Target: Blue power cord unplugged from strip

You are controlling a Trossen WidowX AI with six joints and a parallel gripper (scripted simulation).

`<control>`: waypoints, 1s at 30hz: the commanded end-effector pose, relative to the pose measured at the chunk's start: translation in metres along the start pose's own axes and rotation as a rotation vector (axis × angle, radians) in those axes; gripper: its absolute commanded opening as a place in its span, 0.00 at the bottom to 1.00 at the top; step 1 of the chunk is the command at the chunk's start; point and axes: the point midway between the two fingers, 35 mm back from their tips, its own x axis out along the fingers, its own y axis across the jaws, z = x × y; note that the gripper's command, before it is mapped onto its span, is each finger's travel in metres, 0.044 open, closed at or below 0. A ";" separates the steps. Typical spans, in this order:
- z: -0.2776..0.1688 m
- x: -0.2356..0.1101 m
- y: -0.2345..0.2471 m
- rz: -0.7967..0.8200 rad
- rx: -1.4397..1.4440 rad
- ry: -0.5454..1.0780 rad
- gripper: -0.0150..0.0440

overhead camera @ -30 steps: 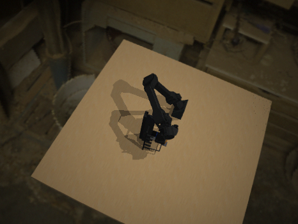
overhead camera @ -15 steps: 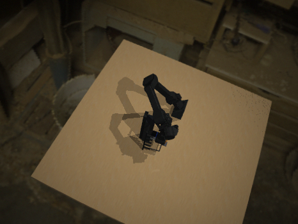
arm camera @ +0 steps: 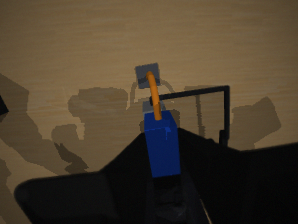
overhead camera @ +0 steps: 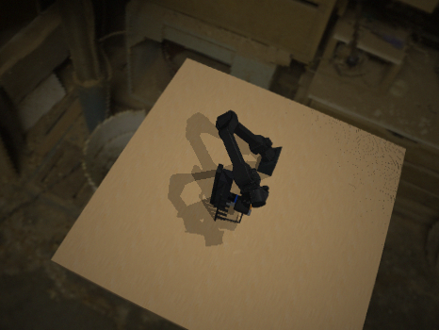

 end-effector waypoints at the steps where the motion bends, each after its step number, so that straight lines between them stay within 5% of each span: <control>1: 0.034 -0.009 0.000 -0.007 -0.019 -0.073 0.25; 13: 0.053 -0.014 0.003 -0.007 -0.020 -0.073 0.25; 30: 0.069 -0.016 0.003 -0.007 -0.021 -0.072 1.00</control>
